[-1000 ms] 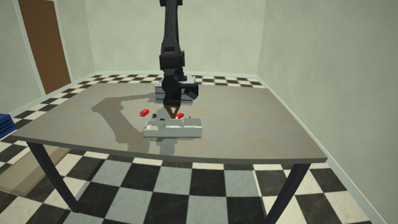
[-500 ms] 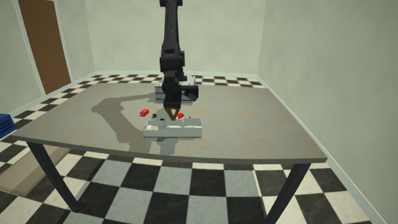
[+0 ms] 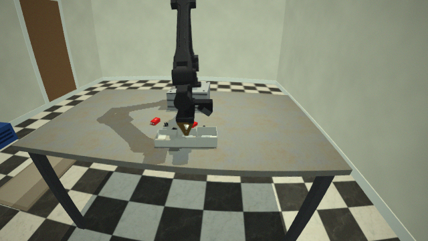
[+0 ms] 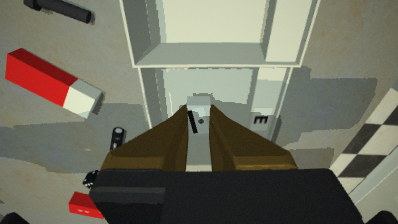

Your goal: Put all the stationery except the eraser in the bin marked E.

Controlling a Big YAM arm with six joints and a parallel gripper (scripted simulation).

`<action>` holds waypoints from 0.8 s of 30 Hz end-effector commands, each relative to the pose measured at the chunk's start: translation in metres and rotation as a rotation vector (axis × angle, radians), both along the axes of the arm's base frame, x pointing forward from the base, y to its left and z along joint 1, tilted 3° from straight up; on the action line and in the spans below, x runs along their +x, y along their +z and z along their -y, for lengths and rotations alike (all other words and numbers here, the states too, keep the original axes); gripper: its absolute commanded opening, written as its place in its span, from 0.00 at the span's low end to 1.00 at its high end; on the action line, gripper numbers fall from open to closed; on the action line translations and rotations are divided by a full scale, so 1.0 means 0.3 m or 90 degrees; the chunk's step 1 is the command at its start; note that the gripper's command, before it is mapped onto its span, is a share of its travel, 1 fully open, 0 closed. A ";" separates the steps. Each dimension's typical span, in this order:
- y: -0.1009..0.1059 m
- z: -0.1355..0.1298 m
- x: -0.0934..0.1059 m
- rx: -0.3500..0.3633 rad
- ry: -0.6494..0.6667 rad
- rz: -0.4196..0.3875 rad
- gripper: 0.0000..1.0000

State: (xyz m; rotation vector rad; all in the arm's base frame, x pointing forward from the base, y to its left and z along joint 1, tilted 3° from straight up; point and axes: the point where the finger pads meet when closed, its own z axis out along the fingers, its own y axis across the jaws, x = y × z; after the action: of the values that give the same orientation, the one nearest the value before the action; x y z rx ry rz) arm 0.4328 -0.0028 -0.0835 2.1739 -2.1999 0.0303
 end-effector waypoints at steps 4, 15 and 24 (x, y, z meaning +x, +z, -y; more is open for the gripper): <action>-0.039 0.007 0.038 0.005 0.004 0.012 0.09; -0.051 0.010 0.022 0.005 0.004 0.005 0.09; -0.050 0.014 0.022 0.005 0.003 0.005 0.28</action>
State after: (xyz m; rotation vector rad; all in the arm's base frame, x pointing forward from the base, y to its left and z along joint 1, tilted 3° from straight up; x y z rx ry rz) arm 0.4336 -0.0037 -0.0948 2.1765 -2.1979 0.0307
